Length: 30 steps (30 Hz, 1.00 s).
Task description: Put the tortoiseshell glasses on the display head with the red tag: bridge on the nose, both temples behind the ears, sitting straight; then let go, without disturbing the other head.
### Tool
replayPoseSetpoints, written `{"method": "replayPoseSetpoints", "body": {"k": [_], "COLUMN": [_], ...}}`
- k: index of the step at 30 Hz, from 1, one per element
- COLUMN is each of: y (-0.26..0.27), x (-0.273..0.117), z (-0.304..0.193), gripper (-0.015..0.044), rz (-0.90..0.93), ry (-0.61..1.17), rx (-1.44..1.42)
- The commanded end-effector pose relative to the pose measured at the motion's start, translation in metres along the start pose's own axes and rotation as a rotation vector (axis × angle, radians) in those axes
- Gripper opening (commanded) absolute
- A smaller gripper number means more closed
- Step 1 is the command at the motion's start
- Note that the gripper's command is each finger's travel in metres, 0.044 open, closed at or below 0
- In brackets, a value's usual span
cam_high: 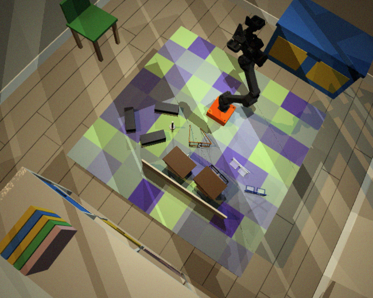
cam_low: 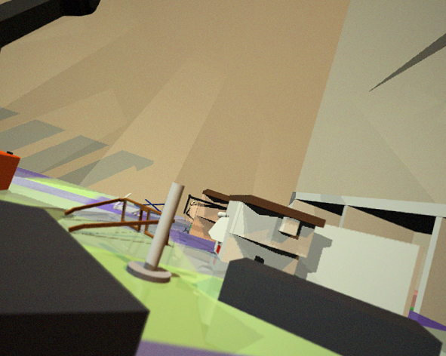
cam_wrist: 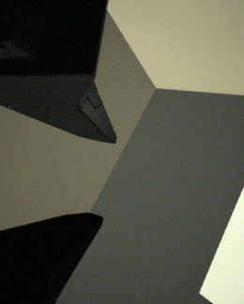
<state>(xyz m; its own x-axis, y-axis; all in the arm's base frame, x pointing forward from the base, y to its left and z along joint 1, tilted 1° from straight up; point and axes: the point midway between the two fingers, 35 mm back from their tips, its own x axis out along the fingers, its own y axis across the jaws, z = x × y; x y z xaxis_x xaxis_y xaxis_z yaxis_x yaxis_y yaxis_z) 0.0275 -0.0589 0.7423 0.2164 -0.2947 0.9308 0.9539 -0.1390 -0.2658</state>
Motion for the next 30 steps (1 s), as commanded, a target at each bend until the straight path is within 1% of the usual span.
{"method": "replayPoseSetpoints", "body": {"k": [1, 8, 16, 23, 30], "y": [0.005, 0.041, 0.117, 0.185, 0.259], "x": [0.000, -0.006, -0.023, -0.041, -0.074], "z": [-0.056, -0.130, -0.197, -0.225, -0.244], "gripper": [0.0200, 0.0200, 0.0200, 0.0200, 0.0200], "rz": [0.007, 0.048, 0.138, 0.225, 0.306], "ry": [0.128, 0.323, 0.568, 0.729, 0.938], "rx": [0.210, 0.507, 0.830, 1.032, 1.193]}}
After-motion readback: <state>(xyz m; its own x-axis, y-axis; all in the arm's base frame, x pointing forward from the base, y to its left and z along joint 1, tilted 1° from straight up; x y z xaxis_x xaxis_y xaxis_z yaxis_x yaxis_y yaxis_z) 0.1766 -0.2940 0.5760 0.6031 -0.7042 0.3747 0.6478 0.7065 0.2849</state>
